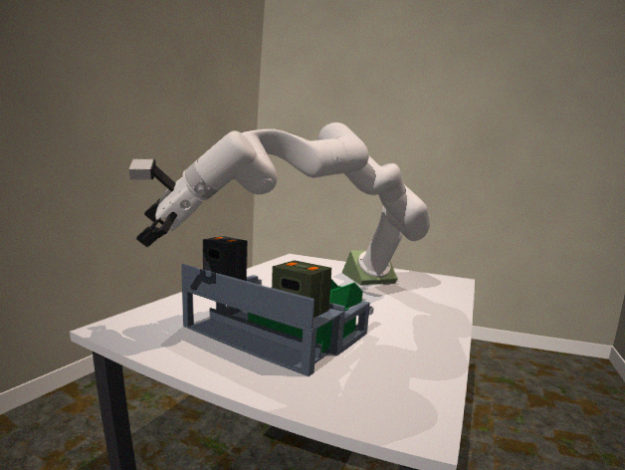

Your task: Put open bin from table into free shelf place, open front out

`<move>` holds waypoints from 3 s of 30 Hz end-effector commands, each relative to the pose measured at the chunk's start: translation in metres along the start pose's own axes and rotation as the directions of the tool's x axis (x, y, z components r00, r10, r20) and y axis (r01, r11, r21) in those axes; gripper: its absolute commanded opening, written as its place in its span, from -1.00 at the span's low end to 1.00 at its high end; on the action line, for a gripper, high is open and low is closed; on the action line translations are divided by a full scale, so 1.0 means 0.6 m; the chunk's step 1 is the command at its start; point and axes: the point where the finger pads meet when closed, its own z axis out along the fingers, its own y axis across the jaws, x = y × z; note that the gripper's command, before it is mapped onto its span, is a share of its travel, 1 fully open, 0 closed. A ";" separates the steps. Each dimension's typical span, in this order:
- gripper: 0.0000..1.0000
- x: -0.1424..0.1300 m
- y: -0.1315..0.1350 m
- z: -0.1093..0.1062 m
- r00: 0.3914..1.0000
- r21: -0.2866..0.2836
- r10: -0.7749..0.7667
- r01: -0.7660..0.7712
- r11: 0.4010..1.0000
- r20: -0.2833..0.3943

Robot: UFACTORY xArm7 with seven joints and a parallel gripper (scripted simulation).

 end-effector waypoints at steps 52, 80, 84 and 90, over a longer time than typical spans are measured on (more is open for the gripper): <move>1.00 0.013 0.008 -0.012 1.000 0.000 0.002 -0.002 1.000 -0.006; 1.00 0.041 0.027 -0.040 1.000 0.000 0.002 -0.002 1.000 -0.006; 1.00 0.041 0.027 -0.040 1.000 0.000 0.002 -0.002 1.000 -0.006; 1.00 -0.020 0.079 -0.063 1.000 0.000 0.002 -0.002 1.000 -0.005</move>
